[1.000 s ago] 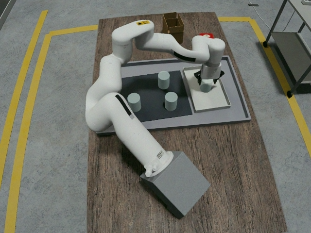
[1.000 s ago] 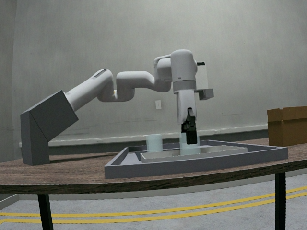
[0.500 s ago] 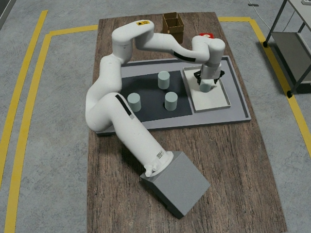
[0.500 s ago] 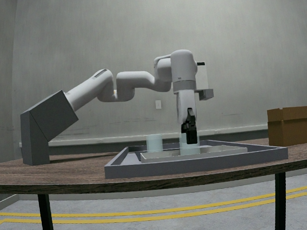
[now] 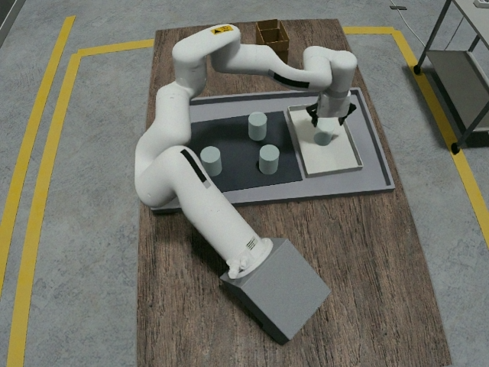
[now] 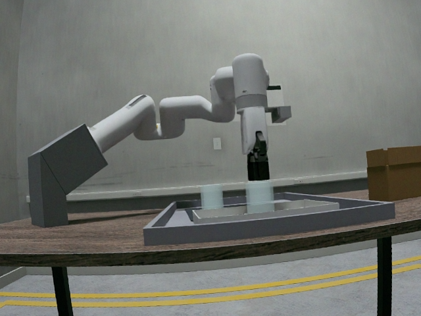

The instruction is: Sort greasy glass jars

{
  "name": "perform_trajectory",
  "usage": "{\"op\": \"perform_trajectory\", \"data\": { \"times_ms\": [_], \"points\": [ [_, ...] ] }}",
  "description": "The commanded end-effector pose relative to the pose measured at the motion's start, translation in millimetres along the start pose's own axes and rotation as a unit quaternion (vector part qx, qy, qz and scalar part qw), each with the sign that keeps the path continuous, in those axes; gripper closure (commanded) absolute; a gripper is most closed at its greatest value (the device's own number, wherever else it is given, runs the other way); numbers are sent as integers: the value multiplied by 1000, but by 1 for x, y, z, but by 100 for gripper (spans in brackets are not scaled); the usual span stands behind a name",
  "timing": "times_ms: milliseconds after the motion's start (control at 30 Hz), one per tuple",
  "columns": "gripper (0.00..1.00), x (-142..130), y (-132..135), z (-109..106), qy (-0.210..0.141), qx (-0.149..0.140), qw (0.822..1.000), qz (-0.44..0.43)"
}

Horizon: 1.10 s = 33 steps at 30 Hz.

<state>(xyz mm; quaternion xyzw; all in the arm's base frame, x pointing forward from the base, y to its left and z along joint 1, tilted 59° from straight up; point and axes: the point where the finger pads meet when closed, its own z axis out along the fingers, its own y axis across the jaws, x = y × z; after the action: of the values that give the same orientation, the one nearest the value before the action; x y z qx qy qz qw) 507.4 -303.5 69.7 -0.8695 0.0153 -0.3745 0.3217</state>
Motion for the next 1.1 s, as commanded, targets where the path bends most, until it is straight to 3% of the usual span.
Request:
{"op": "perform_trajectory", "data": {
  "times_ms": [0, 367, 1067],
  "points": [
    [0, 0, 1, -19, 1, -2, 1000, 0],
    [0, 0, 1, -62, 1, -2, 1000, 0],
    [0, 0, 1, -66, 1, -2, 1000, 0]
  ]
}}
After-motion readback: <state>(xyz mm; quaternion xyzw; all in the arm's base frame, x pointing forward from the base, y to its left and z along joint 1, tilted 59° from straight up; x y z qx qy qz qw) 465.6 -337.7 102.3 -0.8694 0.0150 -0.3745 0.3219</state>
